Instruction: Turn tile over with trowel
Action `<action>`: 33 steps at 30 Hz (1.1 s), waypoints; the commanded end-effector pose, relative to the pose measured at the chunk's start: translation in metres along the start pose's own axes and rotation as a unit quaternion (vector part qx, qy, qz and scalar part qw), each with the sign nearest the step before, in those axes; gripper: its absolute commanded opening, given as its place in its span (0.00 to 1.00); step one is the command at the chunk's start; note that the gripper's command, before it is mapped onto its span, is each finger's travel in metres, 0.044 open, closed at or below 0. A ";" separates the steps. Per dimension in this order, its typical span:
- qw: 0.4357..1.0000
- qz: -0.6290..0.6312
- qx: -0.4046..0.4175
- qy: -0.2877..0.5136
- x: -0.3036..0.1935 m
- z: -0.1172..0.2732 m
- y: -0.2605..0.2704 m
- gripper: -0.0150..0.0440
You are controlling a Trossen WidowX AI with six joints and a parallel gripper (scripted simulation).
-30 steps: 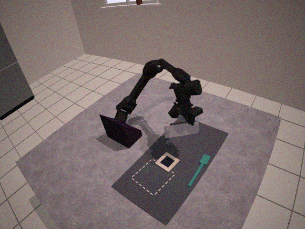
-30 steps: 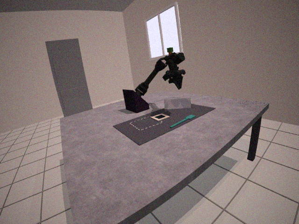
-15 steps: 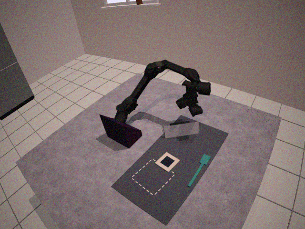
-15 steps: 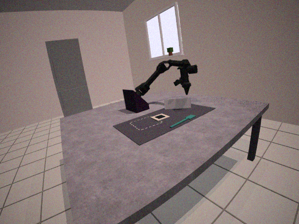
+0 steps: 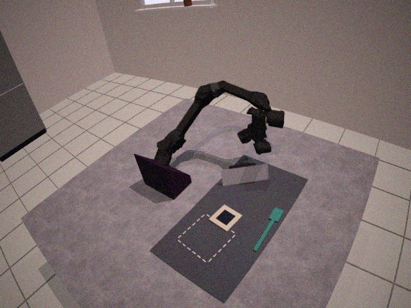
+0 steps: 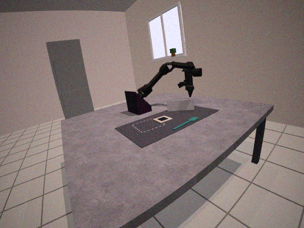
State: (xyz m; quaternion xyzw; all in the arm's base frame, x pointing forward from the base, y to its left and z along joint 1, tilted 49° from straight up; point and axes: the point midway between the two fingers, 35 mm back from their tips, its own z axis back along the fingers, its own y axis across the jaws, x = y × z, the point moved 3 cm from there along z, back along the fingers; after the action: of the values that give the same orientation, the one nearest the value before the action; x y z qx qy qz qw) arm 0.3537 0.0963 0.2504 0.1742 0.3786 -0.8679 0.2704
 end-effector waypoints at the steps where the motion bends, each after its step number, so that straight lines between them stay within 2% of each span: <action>1: 1.000 -0.003 -0.001 0.000 -0.001 -0.004 0.006 0.42; 33: 1.000 -0.004 0.004 0.001 -0.001 -0.018 0.055 0.42</action>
State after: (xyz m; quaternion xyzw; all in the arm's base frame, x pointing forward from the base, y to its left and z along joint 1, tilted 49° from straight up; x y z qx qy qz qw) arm 0.3833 0.0845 0.2121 0.1728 0.3770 -0.8703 0.2658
